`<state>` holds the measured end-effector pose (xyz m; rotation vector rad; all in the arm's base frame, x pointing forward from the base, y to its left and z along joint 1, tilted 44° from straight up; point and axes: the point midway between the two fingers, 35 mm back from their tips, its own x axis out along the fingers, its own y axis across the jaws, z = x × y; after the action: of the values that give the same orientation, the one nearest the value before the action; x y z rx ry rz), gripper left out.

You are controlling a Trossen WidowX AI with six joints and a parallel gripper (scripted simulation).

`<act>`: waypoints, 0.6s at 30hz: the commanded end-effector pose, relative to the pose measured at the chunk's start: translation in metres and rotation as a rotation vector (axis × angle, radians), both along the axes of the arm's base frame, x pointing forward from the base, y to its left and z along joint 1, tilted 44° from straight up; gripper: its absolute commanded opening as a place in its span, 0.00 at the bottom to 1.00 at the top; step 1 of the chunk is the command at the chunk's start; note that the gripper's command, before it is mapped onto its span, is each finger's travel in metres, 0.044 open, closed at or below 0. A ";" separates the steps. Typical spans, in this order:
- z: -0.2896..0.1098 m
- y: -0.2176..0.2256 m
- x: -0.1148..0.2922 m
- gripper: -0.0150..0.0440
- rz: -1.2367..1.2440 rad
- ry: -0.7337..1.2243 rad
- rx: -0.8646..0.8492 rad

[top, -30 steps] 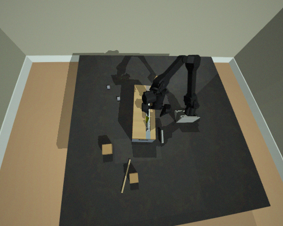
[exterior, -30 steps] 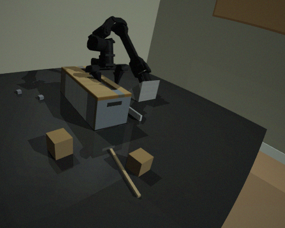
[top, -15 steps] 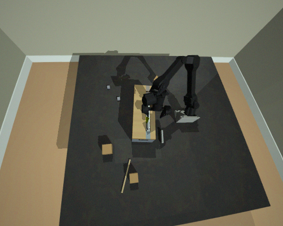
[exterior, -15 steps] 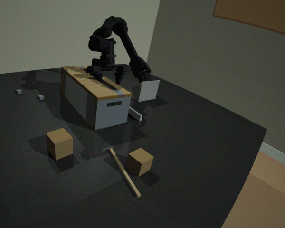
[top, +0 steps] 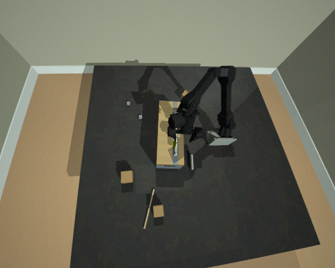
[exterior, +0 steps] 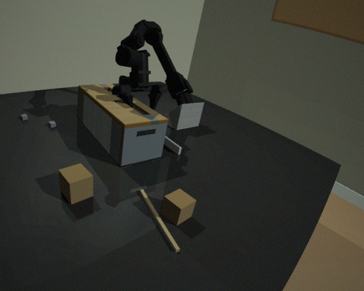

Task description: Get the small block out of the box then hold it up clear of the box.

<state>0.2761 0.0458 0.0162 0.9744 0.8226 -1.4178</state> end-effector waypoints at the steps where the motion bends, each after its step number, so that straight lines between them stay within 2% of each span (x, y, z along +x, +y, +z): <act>1: 0.003 -0.002 0.000 0.93 -0.002 -0.001 0.005; 18: 0.000 0.001 0.000 0.93 -0.002 -0.001 0.005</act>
<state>0.2756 0.0431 0.0187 0.9762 0.8228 -1.4189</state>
